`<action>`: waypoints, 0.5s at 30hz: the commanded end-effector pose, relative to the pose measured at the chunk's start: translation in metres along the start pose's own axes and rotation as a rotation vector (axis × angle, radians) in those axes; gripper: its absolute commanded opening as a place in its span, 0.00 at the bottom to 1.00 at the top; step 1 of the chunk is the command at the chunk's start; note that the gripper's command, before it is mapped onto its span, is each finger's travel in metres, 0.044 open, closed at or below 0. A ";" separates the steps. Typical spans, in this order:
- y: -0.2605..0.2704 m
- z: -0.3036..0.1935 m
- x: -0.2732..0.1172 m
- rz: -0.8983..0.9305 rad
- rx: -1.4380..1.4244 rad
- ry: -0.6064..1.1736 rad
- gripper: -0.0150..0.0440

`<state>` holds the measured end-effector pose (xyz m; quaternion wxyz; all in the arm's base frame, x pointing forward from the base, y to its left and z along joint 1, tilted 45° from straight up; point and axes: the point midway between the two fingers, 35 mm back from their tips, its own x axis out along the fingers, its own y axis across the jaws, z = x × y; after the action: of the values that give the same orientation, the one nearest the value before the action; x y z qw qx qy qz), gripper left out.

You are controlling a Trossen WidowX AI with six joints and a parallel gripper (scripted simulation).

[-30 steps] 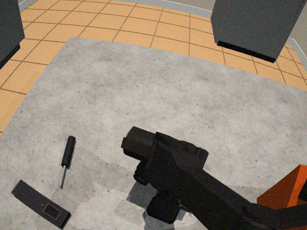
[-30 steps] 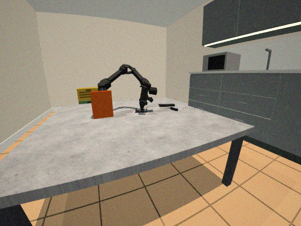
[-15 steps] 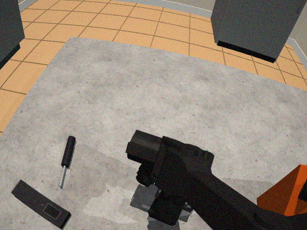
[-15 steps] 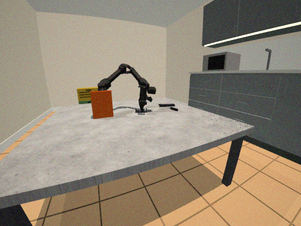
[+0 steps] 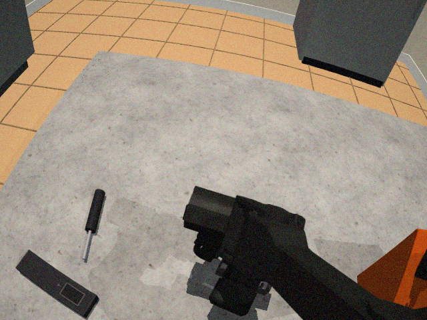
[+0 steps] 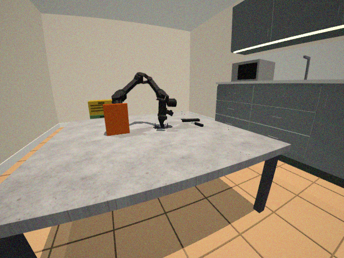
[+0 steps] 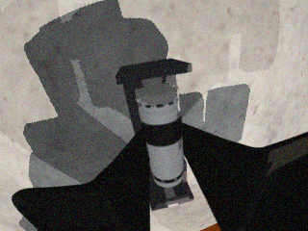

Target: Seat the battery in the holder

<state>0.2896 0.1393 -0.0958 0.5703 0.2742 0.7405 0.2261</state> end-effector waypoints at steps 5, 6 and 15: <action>0.001 -0.002 0.001 -0.004 -0.006 -0.010 0.39; 0.001 -0.003 0.001 -0.004 -0.006 -0.011 0.39; 0.001 -0.009 0.001 -0.001 -0.006 -0.017 0.39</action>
<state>0.2835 0.1403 -0.0945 0.5767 0.2749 0.7352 0.2264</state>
